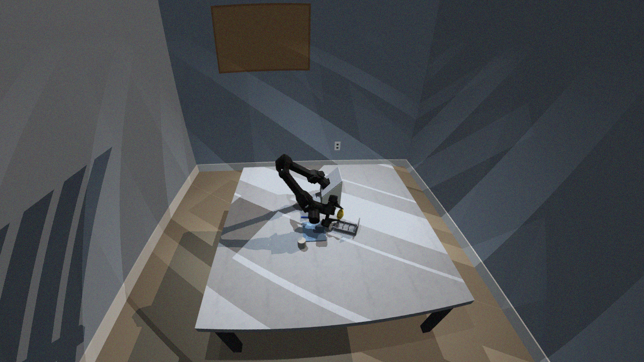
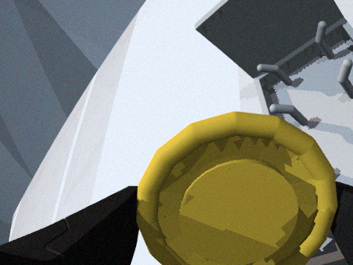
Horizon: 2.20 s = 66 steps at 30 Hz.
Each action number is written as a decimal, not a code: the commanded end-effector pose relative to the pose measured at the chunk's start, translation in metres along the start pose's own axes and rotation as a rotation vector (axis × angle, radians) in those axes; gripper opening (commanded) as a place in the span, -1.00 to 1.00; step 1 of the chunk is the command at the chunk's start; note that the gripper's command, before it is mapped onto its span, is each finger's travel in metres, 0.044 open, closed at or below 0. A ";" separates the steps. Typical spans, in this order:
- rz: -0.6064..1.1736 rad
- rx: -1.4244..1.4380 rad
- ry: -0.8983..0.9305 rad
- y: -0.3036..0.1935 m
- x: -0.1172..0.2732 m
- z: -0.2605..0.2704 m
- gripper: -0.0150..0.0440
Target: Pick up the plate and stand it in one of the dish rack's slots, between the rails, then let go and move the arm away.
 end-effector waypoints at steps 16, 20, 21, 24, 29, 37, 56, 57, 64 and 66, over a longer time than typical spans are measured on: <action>-0.321 0.426 -0.109 -0.017 0.006 -0.013 -0.49; -0.375 0.516 -0.160 -0.020 0.009 -0.016 -0.49; -0.387 0.538 -0.174 -0.021 0.010 -0.016 -0.49; -0.422 0.606 -0.220 -0.024 0.012 -0.018 -0.49; -0.471 0.715 -0.303 -0.029 0.017 -0.020 -0.49; -0.477 0.730 -0.315 -0.029 0.017 -0.021 -0.49; -0.473 0.730 -0.323 -0.013 -0.002 -0.022 -0.49; -0.473 0.730 -0.323 -0.013 -0.002 -0.022 -0.49; -0.474 0.732 -0.327 -0.009 -0.008 -0.022 -0.49; -0.475 0.733 -0.330 -0.007 -0.011 -0.022 -0.49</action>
Point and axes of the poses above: the point midway between the two fingers, 35 mm back from their tips, its own x axis back along the fingers, its own z axis across the jaws, y = z × x, the point moved 2 cm from there along x, back along the fingers, and after that the axes turned 6 degrees about x, right-handed, at the moved point
